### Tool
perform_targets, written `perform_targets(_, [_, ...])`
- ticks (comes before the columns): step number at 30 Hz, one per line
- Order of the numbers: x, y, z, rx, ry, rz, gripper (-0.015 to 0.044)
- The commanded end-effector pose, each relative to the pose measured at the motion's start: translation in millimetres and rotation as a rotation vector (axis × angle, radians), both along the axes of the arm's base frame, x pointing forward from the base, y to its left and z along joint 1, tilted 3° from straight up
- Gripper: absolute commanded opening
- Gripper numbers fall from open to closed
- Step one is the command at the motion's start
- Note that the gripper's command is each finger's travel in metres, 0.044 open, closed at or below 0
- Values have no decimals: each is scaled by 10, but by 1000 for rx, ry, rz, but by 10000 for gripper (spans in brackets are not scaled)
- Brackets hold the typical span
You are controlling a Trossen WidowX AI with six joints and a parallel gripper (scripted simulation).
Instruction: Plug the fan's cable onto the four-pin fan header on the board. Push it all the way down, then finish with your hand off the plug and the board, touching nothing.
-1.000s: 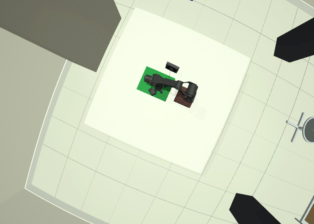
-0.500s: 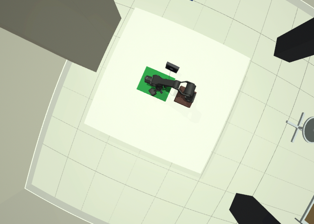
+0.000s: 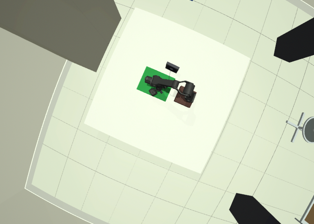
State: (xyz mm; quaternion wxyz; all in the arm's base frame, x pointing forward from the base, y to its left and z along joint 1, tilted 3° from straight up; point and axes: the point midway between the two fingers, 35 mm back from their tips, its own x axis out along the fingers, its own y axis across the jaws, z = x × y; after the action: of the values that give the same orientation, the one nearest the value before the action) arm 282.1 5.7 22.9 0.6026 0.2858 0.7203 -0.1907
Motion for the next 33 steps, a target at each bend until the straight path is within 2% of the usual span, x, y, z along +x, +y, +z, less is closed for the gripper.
perform_targets(1, [2,0,5,0,-1,0,256])
perform_targets(8, [2,0,5,0,-1,0,72])
perform_targets(15, [2,0,5,0,-1,0,26])
perform_targets(16, [2,0,10,0,-1,0,0])
perform_targets(33, [9,-16,524,2,0,-3,0])
